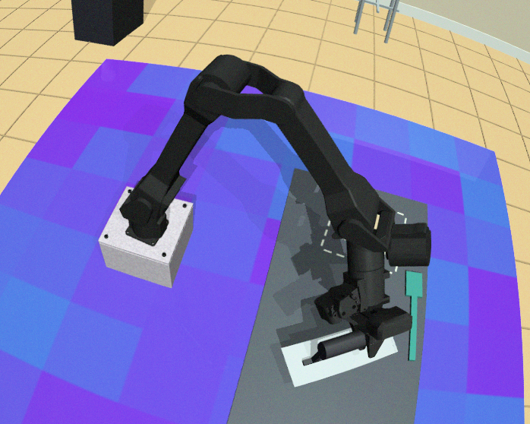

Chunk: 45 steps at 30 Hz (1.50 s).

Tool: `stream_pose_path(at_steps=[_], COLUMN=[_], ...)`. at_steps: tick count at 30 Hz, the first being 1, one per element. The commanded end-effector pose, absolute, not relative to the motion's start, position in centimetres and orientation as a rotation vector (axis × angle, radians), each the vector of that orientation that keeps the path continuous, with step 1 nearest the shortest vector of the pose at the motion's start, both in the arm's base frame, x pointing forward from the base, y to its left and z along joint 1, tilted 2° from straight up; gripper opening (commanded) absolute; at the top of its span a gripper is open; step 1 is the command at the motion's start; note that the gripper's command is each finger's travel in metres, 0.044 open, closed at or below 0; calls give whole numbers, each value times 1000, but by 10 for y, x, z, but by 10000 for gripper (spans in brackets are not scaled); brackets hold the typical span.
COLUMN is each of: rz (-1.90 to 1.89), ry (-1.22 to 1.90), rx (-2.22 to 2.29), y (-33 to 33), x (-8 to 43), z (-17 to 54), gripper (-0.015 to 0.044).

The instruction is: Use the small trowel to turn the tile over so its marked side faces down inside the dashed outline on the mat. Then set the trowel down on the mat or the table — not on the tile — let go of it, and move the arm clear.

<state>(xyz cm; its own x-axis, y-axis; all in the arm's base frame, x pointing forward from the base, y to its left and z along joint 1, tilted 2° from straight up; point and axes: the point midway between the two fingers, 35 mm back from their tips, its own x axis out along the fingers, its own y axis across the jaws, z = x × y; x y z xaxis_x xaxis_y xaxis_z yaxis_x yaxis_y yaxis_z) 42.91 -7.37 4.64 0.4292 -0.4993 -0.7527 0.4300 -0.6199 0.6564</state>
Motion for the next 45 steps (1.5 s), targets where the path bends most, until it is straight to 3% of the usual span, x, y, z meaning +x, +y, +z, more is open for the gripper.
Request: stream_pose_path(at_steps=[1, 16, 45], rz=[-1386, -1587, -1591], ry=[-169, -627, -628], rx=[1812, 1774, 1776], y=[-89, -149, -148], x=[432, 432, 435], z=[46, 33, -5], gripper=[0, 0, 0])
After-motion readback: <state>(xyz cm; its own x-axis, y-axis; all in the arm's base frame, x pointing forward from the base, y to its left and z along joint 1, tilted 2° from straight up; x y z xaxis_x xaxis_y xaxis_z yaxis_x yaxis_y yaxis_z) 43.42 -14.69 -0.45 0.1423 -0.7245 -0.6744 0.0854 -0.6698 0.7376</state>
